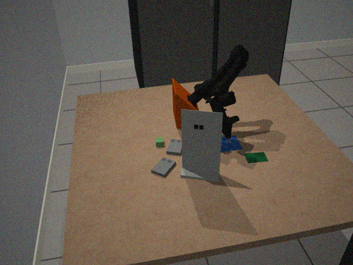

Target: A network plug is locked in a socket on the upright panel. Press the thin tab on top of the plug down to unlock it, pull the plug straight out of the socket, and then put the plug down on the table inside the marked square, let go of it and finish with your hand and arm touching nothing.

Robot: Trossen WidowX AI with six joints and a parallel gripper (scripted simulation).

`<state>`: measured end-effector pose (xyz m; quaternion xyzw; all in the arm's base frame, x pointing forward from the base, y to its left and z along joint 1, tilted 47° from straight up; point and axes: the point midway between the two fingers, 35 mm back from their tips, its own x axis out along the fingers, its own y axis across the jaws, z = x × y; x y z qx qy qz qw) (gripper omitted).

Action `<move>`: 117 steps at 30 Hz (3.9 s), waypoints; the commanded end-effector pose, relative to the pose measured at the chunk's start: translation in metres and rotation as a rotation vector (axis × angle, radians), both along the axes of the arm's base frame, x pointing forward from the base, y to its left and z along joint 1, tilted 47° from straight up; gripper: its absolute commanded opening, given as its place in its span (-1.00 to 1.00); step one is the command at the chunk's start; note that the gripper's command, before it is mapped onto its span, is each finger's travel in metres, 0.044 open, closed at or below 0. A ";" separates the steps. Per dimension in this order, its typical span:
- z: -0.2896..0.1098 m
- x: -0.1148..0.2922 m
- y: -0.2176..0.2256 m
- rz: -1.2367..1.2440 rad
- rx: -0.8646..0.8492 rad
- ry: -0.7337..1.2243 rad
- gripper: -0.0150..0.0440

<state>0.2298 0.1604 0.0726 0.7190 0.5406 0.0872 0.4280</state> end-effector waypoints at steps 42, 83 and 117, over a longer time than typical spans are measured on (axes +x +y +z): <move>-0.013 -0.006 0.016 -0.002 0.009 0.007 -0.22; -0.006 -0.014 -0.004 -0.002 0.006 0.011 0.04; 0.001 -0.009 -0.024 0.006 -0.025 0.019 0.04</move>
